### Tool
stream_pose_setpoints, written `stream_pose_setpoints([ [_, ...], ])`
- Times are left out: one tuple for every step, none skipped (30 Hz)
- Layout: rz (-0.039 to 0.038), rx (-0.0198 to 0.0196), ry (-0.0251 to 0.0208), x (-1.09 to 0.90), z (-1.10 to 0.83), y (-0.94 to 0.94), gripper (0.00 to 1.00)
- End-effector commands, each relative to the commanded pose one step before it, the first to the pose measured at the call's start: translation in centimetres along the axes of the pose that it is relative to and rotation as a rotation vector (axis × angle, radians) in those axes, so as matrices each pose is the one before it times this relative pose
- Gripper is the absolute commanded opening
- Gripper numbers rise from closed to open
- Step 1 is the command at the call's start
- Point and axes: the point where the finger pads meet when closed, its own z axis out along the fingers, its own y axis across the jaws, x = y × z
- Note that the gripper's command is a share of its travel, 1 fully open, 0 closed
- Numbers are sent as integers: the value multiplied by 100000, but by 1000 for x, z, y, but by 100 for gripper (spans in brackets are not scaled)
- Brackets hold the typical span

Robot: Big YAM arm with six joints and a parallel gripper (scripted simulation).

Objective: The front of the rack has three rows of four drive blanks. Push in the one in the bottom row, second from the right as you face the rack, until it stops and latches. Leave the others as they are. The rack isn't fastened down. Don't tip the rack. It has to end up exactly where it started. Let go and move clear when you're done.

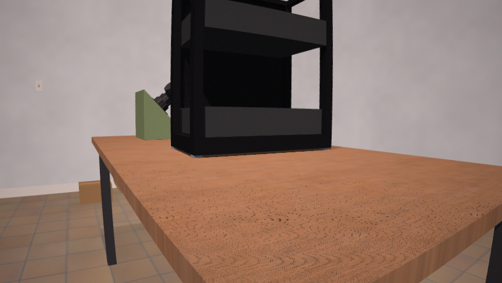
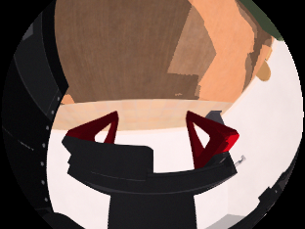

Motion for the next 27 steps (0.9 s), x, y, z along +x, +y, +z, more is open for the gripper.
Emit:
stream_pose_setpoints([
  [-4555,-3213,-207,130,-852,140,100],
  [-595,-251,-51,-36,-49,12,100],
  [-716,-82,-42,-12,6,-24,100],
  [-683,-304,-68,-44,-62,16,100],
  [-623,-591,-102,-86,-150,67,100],
  [-765,-383,-90,-57,-82,25,100],
  [-820,-390,-91,-57,-81,22,100],
  [-869,-413,-99,-60,-86,23,100],
  [-920,-436,-109,-64,-91,24,100],
  [0,0,0,0,0,0,100],
  [0,0,0,0,0,0,100],
  [-1366,836,152,304,230,-163,100],
  [-673,-1663,-399,-428,-393,184,100],
  [-1027,-628,-244,-108,-142,49,100],
  [-1126,-528,-129,-76,-111,27,100],
  [-1179,-552,-141,-79,-116,28,100],
  [-1232,-577,-177,-87,-121,28,100],
  [-1285,-600,-195,-92,-126,29,100],
  [-1338,-623,-211,-96,-131,29,100],
  [-1391,-646,-233,-101,-136,29,100],
  [-1445,-668,-255,-106,-141,29,100],
  [-1498,-690,-277,-111,-146,29,100],
  [-1551,-711,-298,-115,-151,28,100],
  [-1604,-732,-321,-120,-155,28,100],
  [-1657,-751,-344,-125,-160,27,100],
  [-1710,-770,-368,-129,-165,26,100],
  [0,0,0,0,0,0,100],
])
